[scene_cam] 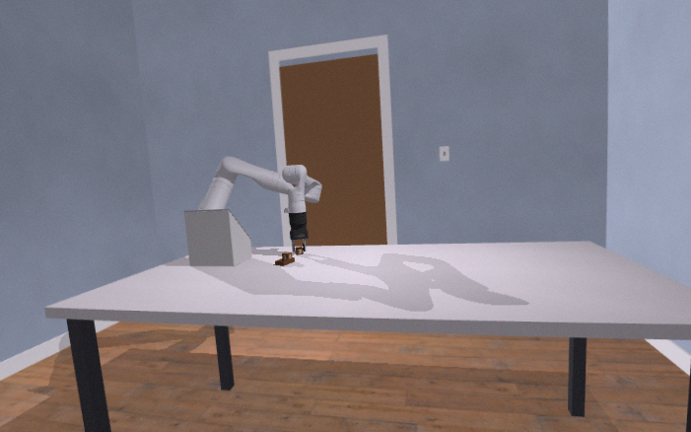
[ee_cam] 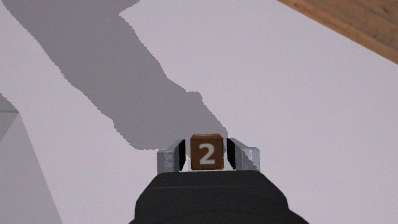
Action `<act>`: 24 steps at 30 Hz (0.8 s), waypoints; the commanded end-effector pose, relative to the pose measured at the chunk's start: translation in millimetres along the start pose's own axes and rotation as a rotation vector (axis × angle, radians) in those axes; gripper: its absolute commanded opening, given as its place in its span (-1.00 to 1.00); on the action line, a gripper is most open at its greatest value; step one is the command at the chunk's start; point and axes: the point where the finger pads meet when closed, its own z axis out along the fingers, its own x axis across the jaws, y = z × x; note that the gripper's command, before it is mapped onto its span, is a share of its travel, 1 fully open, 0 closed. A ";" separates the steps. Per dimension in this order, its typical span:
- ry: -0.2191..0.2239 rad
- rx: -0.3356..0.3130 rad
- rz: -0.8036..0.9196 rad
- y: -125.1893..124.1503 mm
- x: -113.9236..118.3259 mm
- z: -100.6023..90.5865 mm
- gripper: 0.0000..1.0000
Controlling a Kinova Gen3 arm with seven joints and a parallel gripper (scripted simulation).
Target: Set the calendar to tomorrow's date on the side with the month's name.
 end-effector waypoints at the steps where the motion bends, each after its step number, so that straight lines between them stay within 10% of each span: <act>1: 0.001 -0.001 0.000 0.2 0.4 -0.5 0.74; 10: 0.001 -0.001 0.000 0.2 0.4 -0.5 0.74; 11: 0.001 -0.001 0.000 0.2 0.4 -0.5 0.14; 24: 0.001 -0.001 0.000 0.2 0.4 -0.5 0.14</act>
